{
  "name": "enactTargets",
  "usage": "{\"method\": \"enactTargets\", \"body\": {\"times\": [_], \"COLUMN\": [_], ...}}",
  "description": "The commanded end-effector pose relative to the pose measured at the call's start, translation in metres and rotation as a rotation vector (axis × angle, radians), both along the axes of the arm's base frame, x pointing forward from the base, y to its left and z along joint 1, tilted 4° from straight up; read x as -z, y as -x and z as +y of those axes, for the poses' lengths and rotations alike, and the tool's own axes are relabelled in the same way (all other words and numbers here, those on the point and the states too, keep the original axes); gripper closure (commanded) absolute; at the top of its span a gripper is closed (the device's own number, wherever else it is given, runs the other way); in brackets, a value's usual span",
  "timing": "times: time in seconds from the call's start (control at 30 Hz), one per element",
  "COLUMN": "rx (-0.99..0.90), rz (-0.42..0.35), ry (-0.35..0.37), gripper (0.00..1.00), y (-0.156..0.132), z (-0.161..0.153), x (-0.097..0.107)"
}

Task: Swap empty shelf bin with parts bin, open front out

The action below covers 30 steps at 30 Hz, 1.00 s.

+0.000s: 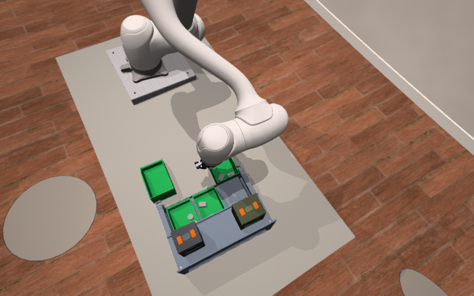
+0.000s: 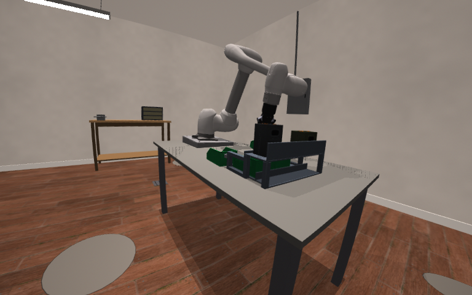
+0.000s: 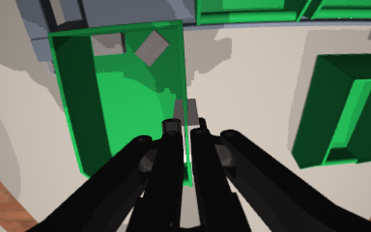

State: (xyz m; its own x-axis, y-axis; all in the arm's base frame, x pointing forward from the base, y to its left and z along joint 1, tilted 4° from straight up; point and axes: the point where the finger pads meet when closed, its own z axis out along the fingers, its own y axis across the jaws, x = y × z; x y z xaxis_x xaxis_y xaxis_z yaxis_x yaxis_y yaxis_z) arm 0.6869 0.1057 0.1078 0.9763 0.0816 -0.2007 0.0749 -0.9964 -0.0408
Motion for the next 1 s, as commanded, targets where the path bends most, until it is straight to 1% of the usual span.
{"method": "enactTargets", "body": {"times": [0.0,0.97], "rx": [0.0,0.0], "rz": [0.0,0.0], "ry": [0.0,0.0], "gripper": [0.9,0.9], "y": [-0.003,-0.035], "z": [0.0,0.003], "x": [0.0,-0.002]}}
